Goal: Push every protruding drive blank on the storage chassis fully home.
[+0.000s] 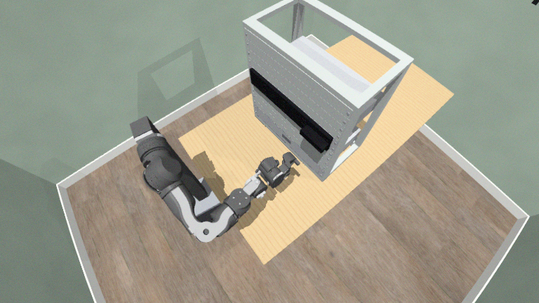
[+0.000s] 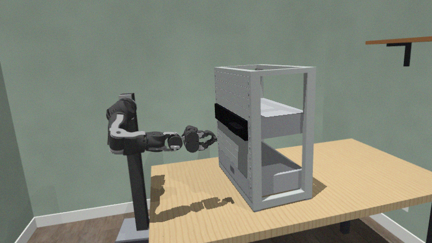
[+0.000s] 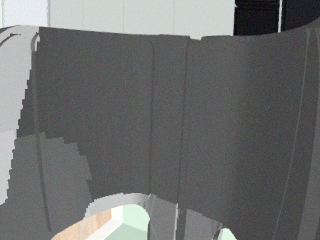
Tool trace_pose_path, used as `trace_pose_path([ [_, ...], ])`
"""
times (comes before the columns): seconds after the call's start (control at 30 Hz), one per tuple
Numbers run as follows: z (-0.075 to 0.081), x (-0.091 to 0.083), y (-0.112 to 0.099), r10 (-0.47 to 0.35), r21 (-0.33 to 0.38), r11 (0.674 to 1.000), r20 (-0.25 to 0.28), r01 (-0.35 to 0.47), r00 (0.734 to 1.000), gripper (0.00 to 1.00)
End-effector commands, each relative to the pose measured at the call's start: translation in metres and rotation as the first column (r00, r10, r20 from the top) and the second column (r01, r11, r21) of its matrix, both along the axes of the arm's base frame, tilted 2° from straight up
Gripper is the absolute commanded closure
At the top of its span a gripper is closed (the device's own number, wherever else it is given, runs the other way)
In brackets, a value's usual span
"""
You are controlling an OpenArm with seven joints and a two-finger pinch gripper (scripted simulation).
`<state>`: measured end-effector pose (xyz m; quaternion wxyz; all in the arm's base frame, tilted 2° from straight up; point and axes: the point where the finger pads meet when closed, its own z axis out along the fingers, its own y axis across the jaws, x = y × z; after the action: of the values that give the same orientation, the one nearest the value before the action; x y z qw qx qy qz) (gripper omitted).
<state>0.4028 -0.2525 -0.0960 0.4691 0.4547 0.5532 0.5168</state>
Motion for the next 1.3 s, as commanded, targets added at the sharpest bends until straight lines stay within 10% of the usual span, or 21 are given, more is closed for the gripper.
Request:
trace_pose_path([
  [0.0,0.003,0.0,0.004,0.035,0.013,0.999,0.02,-0.036,0.999,1.0],
  [1.27,0.001,0.065,0.012,0.038,0.013,0.999,0.02,-0.038,0.999,1.0],
])
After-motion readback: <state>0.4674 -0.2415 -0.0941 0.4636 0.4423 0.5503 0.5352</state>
